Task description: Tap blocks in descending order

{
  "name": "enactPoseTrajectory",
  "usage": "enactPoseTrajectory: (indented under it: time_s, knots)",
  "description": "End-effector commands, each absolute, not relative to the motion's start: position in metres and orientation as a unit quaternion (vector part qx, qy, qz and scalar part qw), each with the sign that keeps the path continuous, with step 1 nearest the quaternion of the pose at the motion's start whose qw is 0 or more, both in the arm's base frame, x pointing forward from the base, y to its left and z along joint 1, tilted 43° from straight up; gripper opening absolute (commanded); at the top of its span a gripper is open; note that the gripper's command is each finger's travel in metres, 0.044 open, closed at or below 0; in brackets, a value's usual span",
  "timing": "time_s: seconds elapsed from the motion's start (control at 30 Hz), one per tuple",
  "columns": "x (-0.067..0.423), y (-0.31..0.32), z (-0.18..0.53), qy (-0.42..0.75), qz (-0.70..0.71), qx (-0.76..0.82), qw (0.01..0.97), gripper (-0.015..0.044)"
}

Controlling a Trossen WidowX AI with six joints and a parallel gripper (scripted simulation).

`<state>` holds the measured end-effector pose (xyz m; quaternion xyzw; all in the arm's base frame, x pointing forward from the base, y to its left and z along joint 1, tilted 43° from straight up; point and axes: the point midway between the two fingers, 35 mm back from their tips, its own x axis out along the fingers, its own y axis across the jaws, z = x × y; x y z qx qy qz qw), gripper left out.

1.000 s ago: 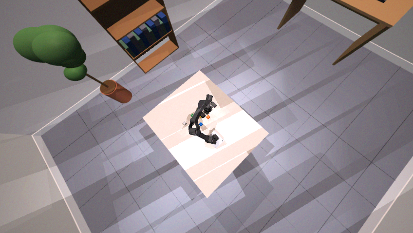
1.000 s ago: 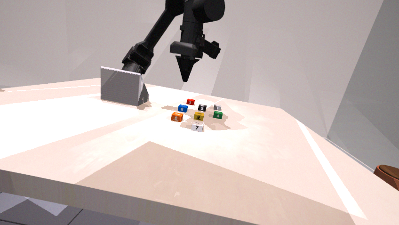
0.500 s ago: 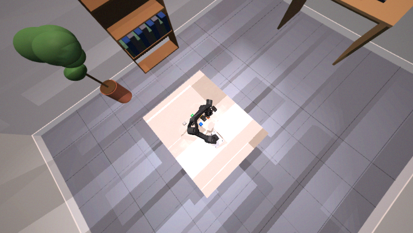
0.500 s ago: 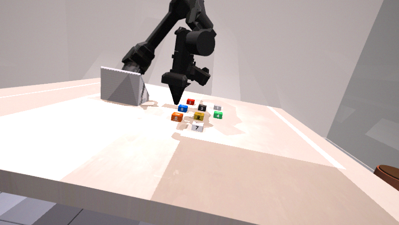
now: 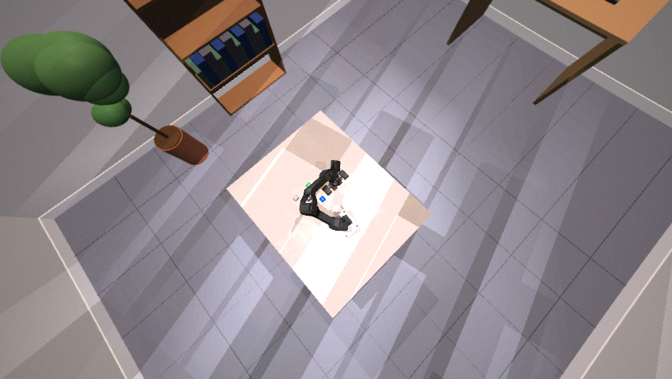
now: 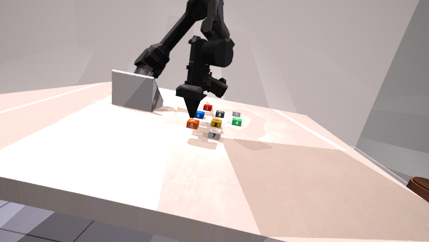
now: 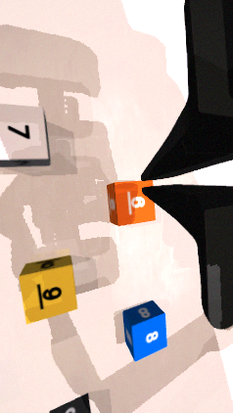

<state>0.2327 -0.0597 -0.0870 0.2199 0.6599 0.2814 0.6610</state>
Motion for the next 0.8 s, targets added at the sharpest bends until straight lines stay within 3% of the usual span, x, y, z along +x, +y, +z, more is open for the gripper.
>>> enactPoseTrajectory:
  time_s: [0.0,0.4,0.77]
  knots:
    - [0.231,-0.053,-0.093,0.66,0.282,0.224,0.659,0.002]
    - [0.231,-0.047,-0.099,0.66,0.282,0.225,0.659,0.002]
    - [0.236,-0.096,-0.049,0.661,0.28,0.223,0.659,0.002]
